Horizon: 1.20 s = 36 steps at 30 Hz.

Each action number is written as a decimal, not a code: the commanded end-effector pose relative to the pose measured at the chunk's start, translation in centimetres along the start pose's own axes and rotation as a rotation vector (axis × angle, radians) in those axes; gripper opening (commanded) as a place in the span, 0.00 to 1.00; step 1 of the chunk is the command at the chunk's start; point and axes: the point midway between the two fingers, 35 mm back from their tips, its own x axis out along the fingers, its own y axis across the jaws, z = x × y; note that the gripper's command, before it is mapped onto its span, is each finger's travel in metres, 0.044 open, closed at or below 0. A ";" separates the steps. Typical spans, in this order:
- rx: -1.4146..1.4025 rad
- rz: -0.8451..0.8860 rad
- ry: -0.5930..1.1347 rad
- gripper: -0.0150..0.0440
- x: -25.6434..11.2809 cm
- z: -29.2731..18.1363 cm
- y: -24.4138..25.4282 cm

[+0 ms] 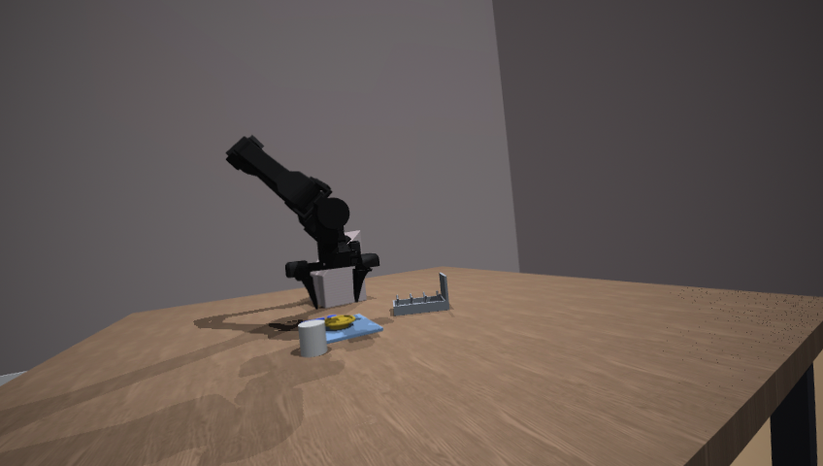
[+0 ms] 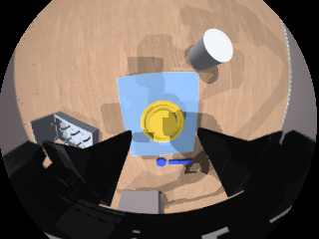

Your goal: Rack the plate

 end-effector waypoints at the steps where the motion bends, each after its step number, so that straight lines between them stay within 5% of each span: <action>1: -0.005 0.004 0.002 0.93 0.6 -0.1 0.1; 25: -0.006 0.000 0.001 0.93 4.3 0.0 0.1; 36: -0.006 0.000 0.001 0.86 4.3 0.0 0.1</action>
